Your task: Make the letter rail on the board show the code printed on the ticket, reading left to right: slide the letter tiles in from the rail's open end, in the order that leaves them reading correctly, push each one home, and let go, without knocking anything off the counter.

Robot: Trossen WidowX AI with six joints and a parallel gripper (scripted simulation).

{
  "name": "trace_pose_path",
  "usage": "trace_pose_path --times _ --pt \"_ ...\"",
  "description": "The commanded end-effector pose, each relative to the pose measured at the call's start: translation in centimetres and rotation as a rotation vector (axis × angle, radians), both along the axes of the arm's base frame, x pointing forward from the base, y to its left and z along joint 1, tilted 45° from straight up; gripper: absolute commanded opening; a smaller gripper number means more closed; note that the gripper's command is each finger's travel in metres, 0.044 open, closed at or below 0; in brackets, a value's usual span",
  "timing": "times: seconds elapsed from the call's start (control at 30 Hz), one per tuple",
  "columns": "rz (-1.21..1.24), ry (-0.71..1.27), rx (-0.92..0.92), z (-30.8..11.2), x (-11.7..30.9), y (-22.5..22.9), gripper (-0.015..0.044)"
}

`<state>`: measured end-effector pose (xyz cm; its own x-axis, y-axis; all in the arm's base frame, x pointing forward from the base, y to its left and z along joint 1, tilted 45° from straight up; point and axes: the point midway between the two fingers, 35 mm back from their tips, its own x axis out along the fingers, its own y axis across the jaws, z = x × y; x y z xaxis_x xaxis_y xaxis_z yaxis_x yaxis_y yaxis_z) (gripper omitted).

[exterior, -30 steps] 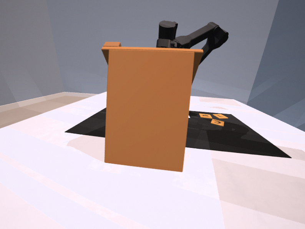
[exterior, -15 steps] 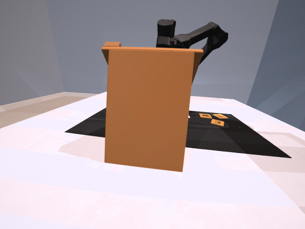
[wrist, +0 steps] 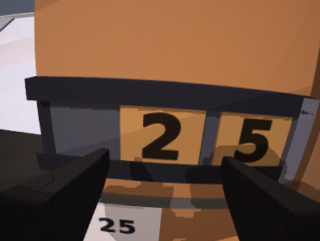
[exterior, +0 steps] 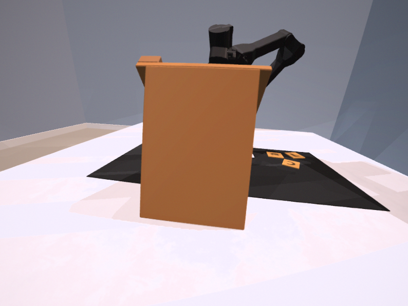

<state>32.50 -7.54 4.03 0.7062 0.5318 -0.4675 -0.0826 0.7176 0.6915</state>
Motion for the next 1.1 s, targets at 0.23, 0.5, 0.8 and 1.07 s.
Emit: trace_pose_path --times 0.23,0.5,0.8,1.07 --pt "0.003 -0.004 -0.002 0.42 -0.55 -0.44 0.0295" --pt "0.003 -0.003 -0.002 0.74 -0.86 -0.71 0.0295" --pt "0.0 0.001 0.0 0.54 -0.75 -0.58 0.0059" --pt "0.0 0.001 0.0 0.54 -0.75 -0.58 0.0"
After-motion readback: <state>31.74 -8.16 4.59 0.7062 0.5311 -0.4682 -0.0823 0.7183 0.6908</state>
